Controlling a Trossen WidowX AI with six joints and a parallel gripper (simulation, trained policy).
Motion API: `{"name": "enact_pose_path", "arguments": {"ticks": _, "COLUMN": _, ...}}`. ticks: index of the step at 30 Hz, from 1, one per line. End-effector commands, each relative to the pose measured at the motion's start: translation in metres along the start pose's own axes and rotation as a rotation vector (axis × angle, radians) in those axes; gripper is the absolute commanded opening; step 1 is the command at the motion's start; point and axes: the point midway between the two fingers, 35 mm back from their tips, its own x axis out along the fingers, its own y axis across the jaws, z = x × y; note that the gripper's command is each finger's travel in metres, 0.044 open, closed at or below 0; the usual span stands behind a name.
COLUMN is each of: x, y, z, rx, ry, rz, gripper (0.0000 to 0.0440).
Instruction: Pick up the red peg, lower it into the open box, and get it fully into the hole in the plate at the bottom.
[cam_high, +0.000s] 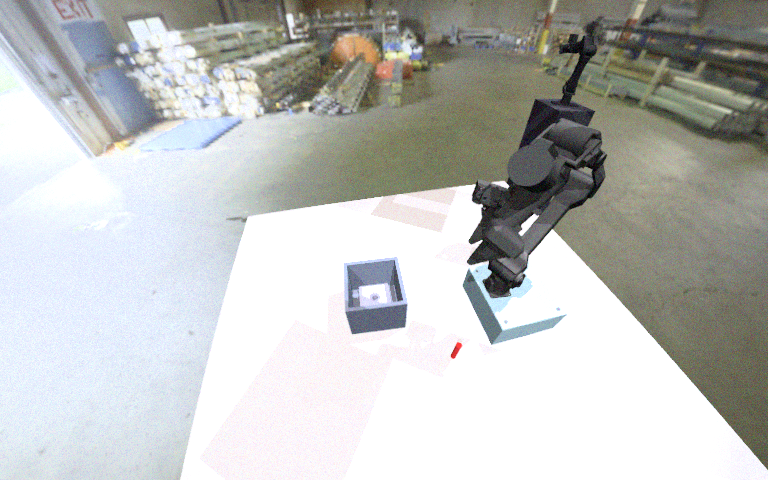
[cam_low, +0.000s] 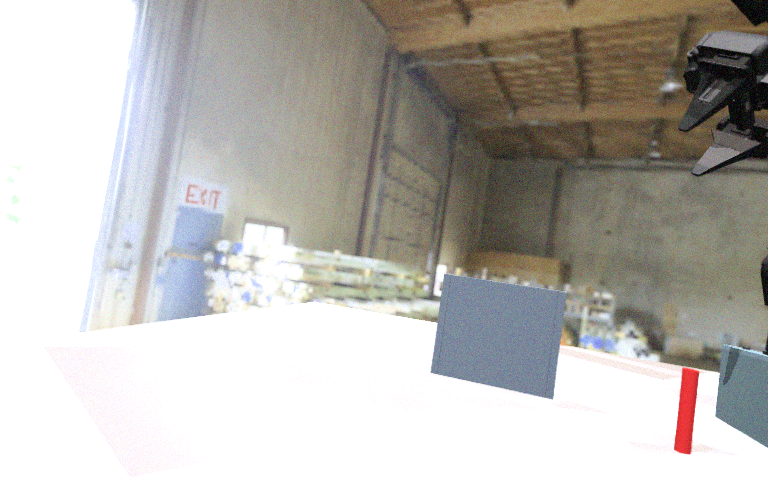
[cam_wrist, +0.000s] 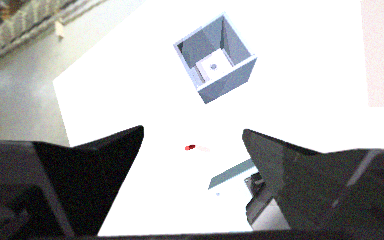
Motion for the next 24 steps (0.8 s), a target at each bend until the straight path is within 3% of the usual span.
{"name": "enact_pose_path", "arguments": {"ticks": 1, "x": 0.008, "y": 0.003, "z": -0.008, "rx": 0.065, "ry": 0.048, "rz": -0.02, "gripper": 0.044}}
{"name": "enact_pose_path", "arguments": {"ticks": 24, "x": 0.064, "y": 0.019, "z": -0.069, "rx": 0.526, "ry": 0.252, "rz": -0.285, "gripper": 0.044}}
